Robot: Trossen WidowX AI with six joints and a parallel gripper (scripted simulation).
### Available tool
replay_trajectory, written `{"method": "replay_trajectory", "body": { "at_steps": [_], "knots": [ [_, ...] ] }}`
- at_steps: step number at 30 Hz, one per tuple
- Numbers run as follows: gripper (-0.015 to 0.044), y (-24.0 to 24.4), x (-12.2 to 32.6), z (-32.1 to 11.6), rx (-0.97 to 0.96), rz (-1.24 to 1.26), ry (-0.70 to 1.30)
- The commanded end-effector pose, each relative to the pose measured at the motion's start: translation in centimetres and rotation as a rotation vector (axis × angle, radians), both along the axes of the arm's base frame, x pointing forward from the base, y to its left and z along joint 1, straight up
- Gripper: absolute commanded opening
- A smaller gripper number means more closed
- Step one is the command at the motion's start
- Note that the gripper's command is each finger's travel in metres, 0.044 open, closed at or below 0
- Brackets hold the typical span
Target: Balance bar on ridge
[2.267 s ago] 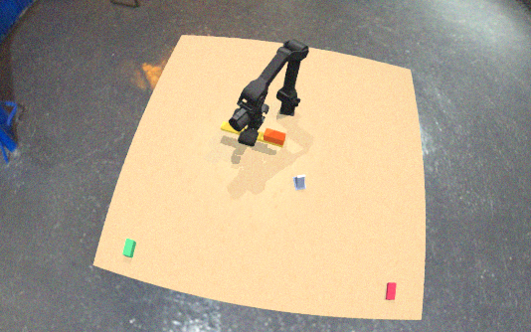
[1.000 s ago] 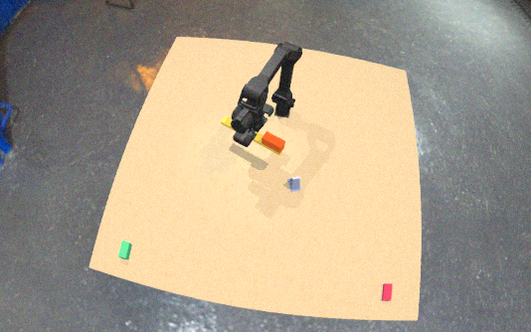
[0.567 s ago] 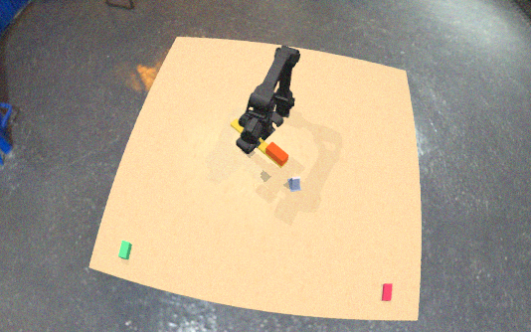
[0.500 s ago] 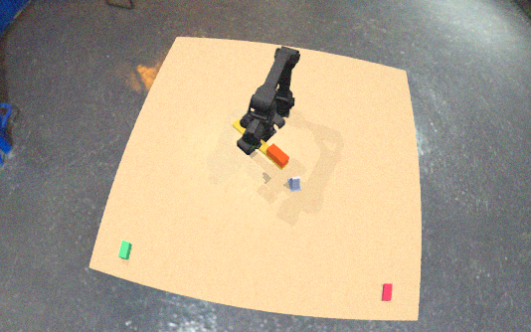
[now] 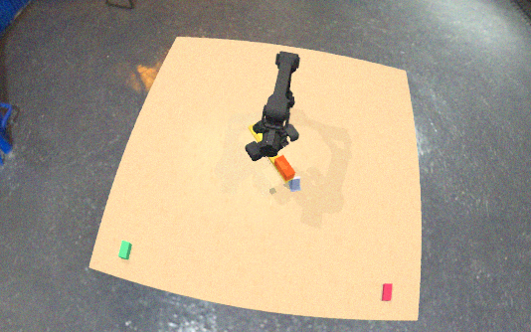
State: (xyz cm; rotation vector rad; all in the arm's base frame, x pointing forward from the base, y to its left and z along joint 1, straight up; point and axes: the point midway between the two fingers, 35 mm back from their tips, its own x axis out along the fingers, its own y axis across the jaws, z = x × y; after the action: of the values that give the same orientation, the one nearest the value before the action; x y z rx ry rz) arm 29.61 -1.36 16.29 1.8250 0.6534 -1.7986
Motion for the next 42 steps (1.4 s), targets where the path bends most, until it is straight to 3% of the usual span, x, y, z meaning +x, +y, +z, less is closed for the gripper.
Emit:
{"method": "replay_trajectory", "body": {
  "at_steps": [1,23,42],
  "knots": [
    [0.0,1.4,0.8,0.2,0.005,-0.068,-0.008],
    [0.0,9.1,2.2,-0.1,0.017,-0.368,-0.008],
    [0.0,9.5,2.3,-2.4,0.018,-0.372,-0.008]
  ]
}}
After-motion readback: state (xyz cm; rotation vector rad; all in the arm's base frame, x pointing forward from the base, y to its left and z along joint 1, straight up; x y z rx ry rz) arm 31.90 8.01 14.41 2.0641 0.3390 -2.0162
